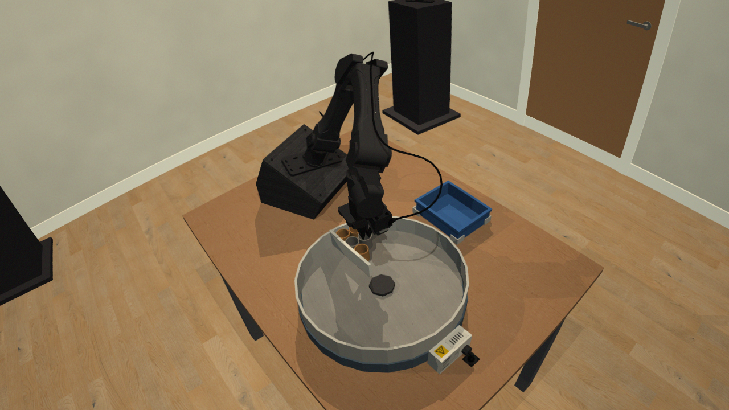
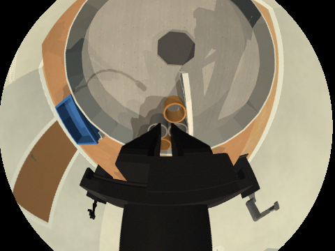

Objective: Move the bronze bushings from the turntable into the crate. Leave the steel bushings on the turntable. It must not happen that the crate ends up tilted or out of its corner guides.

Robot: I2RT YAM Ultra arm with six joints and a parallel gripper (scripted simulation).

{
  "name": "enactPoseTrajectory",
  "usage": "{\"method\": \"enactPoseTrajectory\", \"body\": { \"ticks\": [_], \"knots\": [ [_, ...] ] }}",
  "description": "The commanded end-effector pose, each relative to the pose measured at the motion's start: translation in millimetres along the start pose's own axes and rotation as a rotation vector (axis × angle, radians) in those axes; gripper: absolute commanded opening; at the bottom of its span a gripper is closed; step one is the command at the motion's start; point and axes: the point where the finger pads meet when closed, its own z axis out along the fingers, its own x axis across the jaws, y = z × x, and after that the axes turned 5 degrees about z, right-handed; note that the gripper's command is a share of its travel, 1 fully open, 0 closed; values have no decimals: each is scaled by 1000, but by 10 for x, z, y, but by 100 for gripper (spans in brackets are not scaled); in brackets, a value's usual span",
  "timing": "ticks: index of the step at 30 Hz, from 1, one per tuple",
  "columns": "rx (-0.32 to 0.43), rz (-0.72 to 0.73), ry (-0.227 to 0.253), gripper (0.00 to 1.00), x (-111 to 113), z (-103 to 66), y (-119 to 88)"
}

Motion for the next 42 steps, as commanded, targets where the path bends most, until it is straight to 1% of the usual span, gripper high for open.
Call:
{"method": "enactPoseTrajectory", "body": {
  "ticks": [1,2,4,5,7,8,9,10,15,42],
  "knots": [
    [-43,-1,-20,15,-20,-128,150],
    [-48,-8,-19,15,-20,-76,184],
    [-43,-14,-15,15,6,10,186],
    [-4,2,-10,15,-14,149,43],
    [-4,2,-10,15,-14,217,47],
    [-10,6,-13,15,-32,211,53],
    [-53,2,-23,15,-39,77,126],
    [-83,-10,-27,15,-23,1,236],
    [-77,-8,-26,15,-30,21,230],
    [-76,-8,-25,15,-28,21,226]
  ]
}}
